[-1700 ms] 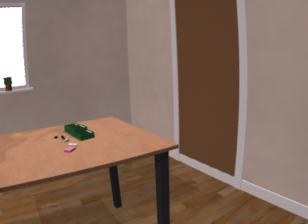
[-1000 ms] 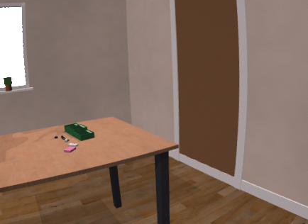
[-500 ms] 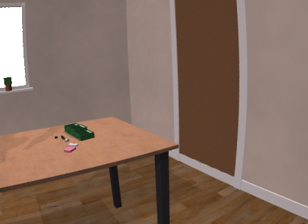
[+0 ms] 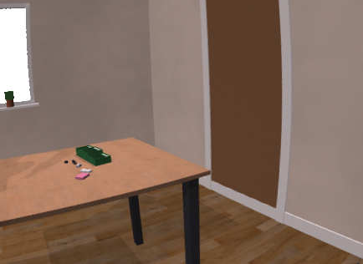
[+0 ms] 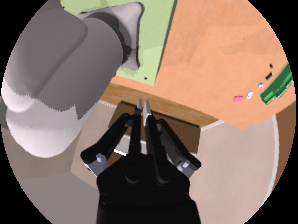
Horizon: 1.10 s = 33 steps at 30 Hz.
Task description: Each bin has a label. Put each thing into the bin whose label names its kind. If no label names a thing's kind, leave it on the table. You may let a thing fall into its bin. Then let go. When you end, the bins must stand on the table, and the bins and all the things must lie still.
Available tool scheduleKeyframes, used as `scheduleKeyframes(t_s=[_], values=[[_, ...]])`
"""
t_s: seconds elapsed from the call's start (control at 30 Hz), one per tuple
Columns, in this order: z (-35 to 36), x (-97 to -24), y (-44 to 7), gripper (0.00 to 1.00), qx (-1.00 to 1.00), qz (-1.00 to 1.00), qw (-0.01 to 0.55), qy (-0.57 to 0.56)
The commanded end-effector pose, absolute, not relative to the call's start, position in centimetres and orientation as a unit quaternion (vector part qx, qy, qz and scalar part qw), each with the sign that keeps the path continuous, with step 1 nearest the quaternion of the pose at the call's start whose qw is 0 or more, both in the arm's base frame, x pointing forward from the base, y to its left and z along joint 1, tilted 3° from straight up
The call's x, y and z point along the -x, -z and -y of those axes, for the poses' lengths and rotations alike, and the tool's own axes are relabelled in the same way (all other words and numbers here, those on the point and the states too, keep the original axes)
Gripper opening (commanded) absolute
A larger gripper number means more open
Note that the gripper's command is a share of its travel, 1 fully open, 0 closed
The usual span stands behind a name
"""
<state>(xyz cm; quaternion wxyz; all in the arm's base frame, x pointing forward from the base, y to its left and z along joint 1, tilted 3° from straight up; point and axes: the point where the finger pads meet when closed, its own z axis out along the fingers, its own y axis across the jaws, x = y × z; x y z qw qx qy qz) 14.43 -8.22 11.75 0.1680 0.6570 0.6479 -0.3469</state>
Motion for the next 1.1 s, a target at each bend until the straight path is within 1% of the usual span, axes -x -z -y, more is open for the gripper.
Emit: scheduleKeyframes(t_s=[0.0, 0.07, 0.2, 0.37, 0.53, 0.67, 0.73, 0.9, 1.07], values=[[6.9, -15.6, -11.6, 0.05, -0.686, -0.627, 0.162, 0.331], [5.9, -16.9, -11.3, 0.05, -0.721, -0.599, 0.156, 0.310], [5.2, -17.8, -11.2, 0.05, -0.724, -0.597, 0.155, 0.308], [3.1, -21.1, -10.7, 0.05, -0.777, -0.548, 0.143, 0.276], [2.7, -21.9, -10.6, 0.05, -0.792, -0.532, 0.140, 0.266], [1.3, -24.7, -10.3, 0.05, -0.825, -0.494, 0.131, 0.243], [1.3, -24.7, -10.3, 0.05, -0.825, -0.494, 0.131, 0.243], [-0.2, -28.6, -10.0, 0.05, -0.868, -0.435, 0.117, 0.210], [-0.7, -30.2, -9.9, 0.05, -0.892, -0.396, 0.109, 0.190]])
